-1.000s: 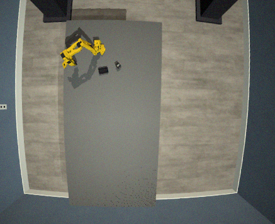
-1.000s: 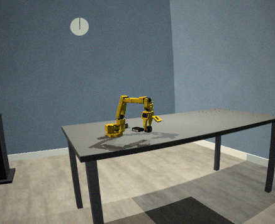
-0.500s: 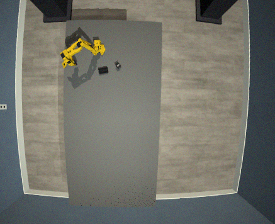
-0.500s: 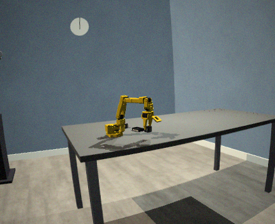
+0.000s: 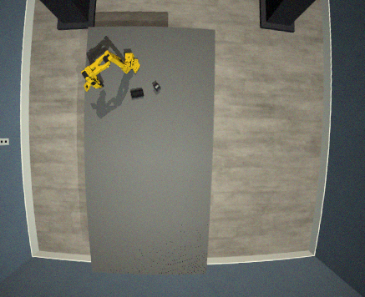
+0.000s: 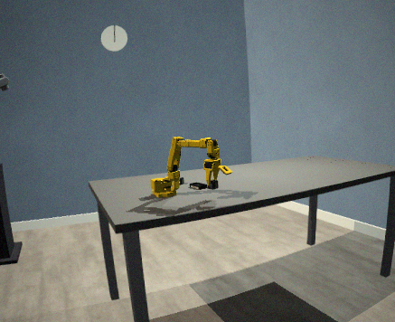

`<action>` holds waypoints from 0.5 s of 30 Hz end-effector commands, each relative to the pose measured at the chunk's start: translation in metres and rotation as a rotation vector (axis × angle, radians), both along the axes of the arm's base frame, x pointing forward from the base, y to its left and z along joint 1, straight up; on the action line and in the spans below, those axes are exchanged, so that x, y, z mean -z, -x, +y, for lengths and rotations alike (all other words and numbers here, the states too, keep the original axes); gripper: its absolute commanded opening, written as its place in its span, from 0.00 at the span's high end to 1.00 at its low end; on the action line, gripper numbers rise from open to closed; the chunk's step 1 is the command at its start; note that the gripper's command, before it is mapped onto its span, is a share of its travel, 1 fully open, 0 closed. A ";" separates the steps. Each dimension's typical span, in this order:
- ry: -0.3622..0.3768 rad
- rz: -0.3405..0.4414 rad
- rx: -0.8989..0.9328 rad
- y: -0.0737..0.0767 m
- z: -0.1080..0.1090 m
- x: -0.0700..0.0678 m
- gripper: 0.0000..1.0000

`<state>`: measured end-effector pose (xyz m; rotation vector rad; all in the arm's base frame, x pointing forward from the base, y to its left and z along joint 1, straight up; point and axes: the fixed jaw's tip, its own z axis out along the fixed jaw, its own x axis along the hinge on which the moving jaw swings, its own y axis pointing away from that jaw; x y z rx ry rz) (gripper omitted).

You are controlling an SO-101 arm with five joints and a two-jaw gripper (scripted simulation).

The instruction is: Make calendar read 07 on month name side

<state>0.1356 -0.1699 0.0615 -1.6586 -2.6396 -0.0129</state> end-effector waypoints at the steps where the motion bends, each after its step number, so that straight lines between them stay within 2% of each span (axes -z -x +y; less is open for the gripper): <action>1: 0.058 -0.048 -0.071 -0.012 0.013 -0.012 1.00; 4: 0.056 -0.050 -0.147 -0.018 0.030 -0.010 1.00; 6: 0.056 -0.050 -0.147 -0.018 0.030 -0.010 1.00; 11: 0.053 -0.054 -0.268 -0.023 0.058 -0.006 1.00; 15: 0.051 -0.055 -0.332 -0.024 0.072 -0.004 1.00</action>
